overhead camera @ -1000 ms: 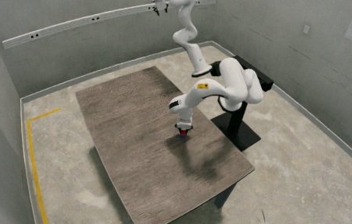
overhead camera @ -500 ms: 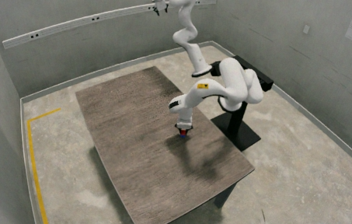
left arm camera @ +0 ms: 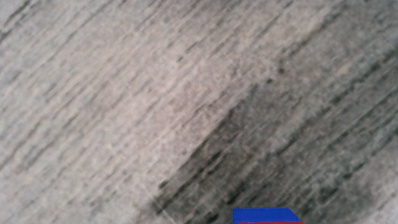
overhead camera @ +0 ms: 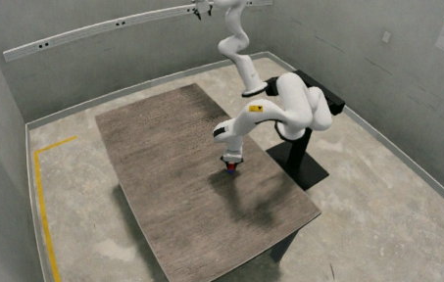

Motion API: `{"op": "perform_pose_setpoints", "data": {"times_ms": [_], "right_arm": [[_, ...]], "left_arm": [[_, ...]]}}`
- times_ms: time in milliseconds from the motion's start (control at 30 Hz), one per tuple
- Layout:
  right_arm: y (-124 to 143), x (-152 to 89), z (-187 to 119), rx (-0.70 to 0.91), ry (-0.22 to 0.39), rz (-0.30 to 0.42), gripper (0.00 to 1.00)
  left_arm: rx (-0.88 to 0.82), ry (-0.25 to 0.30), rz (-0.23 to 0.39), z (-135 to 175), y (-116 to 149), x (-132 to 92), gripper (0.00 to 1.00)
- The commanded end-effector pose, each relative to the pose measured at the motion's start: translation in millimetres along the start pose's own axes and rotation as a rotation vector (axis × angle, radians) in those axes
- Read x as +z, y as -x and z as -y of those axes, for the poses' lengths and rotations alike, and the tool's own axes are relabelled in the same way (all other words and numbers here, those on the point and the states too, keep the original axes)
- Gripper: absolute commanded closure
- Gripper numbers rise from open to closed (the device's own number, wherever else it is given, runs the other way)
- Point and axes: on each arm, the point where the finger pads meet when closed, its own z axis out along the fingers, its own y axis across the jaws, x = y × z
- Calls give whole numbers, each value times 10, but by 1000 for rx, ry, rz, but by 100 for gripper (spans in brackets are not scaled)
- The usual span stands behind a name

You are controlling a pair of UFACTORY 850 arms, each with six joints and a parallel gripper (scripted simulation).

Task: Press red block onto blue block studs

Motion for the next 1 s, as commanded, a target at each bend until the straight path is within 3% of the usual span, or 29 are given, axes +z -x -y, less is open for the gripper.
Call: {"op": "perform_pose_setpoints", "data": {"times_ms": [0,967], "right_arm": [[-4,-8,0,0,0,-2,0],[-4,-8,0,0,0,-2,0]], "left_arm": [[0,1,-1,-5,-3,-3,100],[0,1,0,-6,-4,49,100]]}}
